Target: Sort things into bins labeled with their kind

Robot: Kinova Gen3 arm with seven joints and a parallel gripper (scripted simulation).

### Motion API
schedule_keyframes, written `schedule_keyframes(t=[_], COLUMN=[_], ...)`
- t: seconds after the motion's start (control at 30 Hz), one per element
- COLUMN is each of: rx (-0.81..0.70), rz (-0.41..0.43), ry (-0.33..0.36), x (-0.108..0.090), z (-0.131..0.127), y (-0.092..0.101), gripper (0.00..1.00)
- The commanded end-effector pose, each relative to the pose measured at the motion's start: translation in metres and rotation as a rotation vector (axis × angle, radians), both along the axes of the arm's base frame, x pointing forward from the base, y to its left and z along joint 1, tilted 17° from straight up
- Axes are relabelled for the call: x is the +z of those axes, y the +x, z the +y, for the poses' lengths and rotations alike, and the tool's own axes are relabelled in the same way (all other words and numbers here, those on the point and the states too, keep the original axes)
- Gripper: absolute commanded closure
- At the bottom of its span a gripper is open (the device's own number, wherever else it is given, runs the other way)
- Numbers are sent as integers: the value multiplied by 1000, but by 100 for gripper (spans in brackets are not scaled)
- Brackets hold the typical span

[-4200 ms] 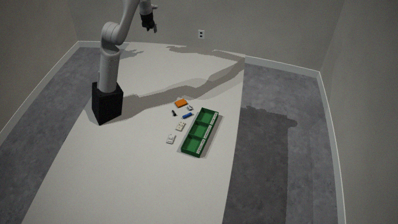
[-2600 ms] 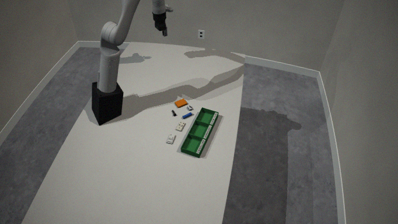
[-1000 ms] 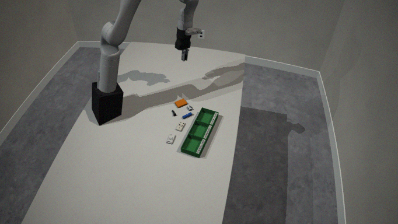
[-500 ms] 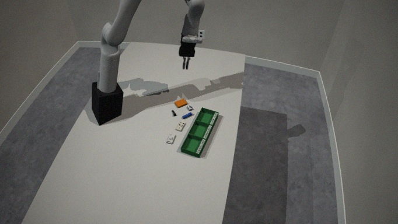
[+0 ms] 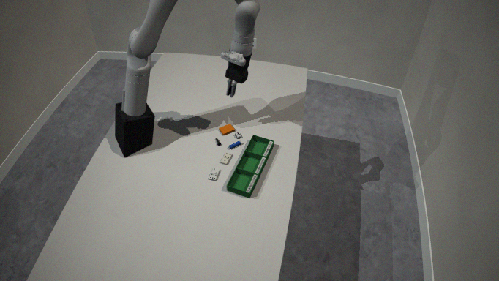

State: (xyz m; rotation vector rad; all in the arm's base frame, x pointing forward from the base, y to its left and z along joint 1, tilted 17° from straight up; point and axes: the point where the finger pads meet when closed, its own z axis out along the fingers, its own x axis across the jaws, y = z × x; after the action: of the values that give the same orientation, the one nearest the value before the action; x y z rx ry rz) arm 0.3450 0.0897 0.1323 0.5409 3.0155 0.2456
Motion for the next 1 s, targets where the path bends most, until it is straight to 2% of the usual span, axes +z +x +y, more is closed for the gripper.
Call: schedule_keyframes(t=[0.0, 0.03, 0.13, 0.2, 0.23, 0.3, 0.4, 0.77, 0.97], rx=[-126, -175, -321, -407, -456, -456, -603, -1138, -1261], rz=[13, 18, 34, 43, 48, 48, 62, 105, 114], ry=[16, 25, 52, 69, 78, 78, 108, 228, 258], x=[0, 0, 1, 1, 1, 1, 1, 7, 7], z=[-27, -27, -50, -50, -58, -58, -73, -139, -139], y=[1, 1, 0, 0, -1, -1, -2, -9, -9], gripper=[69, 69, 69, 69, 69, 69, 69, 69, 69])
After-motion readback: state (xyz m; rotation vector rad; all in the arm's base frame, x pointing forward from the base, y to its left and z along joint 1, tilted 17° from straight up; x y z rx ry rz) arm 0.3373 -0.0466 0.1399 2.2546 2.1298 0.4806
